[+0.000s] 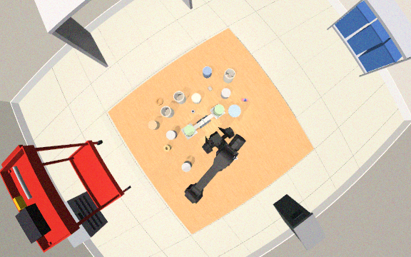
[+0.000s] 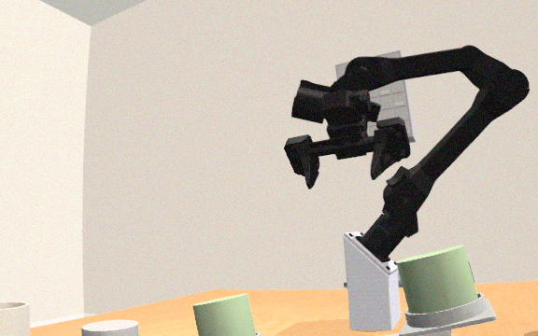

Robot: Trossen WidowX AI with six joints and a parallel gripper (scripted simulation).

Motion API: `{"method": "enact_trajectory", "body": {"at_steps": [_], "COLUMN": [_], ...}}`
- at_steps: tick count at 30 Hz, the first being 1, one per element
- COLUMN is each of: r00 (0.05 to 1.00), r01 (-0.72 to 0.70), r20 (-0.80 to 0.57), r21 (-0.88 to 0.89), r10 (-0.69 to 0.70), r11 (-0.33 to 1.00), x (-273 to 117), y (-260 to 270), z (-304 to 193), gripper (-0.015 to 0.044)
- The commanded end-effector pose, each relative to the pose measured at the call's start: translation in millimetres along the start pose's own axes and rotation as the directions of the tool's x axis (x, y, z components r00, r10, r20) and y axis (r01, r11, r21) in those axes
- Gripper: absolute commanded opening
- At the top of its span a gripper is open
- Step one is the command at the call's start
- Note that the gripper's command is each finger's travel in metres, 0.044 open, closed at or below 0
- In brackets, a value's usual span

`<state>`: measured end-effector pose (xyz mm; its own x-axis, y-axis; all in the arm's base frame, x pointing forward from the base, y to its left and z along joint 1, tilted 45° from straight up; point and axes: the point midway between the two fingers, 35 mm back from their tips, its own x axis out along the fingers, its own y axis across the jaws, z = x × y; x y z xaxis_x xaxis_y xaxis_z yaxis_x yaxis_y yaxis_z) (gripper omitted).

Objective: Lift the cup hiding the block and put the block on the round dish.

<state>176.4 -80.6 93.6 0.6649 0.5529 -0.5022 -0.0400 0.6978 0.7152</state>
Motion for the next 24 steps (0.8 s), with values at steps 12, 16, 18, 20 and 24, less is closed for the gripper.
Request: {"method": "enact_trajectory", "body": {"at_steps": [12, 16, 18, 20, 24], "r00": [0.972, 0.955, 0.947, 0.938, 0.919], "r01": [0.059, 0.106, 0.135, 0.166, 0.234], "r20": [-0.232, -0.295, -0.319, -0.344, -0.393], "r21": [0.355, 0.428, 0.477, 0.523, 0.603], "r10": [0.027, 0.028, 0.029, 0.029, 0.028], "r11": [0.933, 0.897, 0.869, 0.836, 0.763], "x": [24, 34, 39, 44, 55], "y": [-29, -37, -42, -47, -58], "z": [16, 19, 21, 23, 27], "gripper": [0.044, 0.044, 0.044, 0.044, 0.044]}}
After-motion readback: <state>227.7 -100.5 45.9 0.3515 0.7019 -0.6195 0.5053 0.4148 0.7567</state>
